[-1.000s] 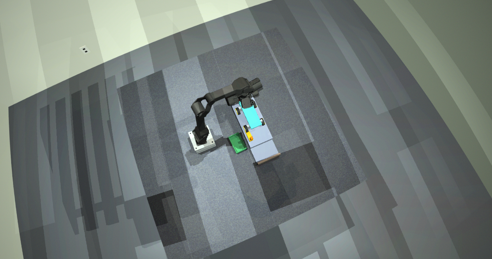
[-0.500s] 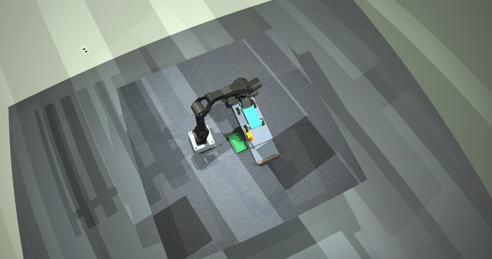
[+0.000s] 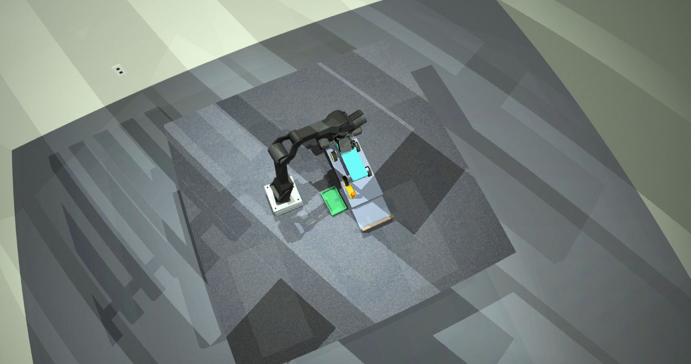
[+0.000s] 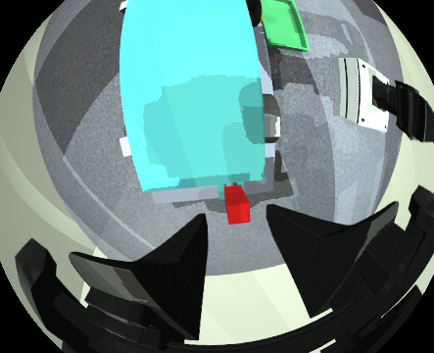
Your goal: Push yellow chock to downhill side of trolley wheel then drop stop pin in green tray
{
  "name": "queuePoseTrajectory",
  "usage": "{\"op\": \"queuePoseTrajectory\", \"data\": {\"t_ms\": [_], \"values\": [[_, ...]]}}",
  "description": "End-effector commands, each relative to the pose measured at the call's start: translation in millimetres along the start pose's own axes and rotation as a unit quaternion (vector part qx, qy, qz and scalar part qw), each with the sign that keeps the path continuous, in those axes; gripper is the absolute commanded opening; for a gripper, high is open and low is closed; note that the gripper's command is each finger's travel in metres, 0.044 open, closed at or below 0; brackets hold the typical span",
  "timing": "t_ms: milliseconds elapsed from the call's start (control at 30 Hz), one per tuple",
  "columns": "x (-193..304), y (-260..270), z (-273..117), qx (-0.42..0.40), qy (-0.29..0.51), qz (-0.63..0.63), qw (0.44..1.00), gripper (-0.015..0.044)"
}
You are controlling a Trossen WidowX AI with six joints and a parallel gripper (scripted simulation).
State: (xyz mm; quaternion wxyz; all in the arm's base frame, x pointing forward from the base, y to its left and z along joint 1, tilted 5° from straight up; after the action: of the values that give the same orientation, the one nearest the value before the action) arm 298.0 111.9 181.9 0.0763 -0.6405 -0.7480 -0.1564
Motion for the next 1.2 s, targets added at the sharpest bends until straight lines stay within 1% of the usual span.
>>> {"op": "queuePoseTrajectory", "data": {"t_ms": [0,900,1033,1167], "values": [[-0.3,-0.8,5.7,0.003,0.001,0.003,1.000,0.0190],[-0.3,-1.5,40.9,0.003,0.001,0.004,1.000,0.0190],[1.0,-0.2,37.6,0.001,0.003,0.000,1.000,0.0085],[1.0,-0.2,37.6,0.001,0.003,0.000,1.000,0.0058]]}}
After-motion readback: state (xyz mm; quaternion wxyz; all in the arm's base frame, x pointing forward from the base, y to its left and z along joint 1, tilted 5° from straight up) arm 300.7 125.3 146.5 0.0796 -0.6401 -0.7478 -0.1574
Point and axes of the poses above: the point midway between the two fingers, 35 mm back from their tips, its own z axis out along the fingers, its own y axis across the jaws, x = y × z, the point moved 1 cm from there along -z, back along the fingers, and after that the axes turned 4 degrees about -z, right-handed, at the moved point
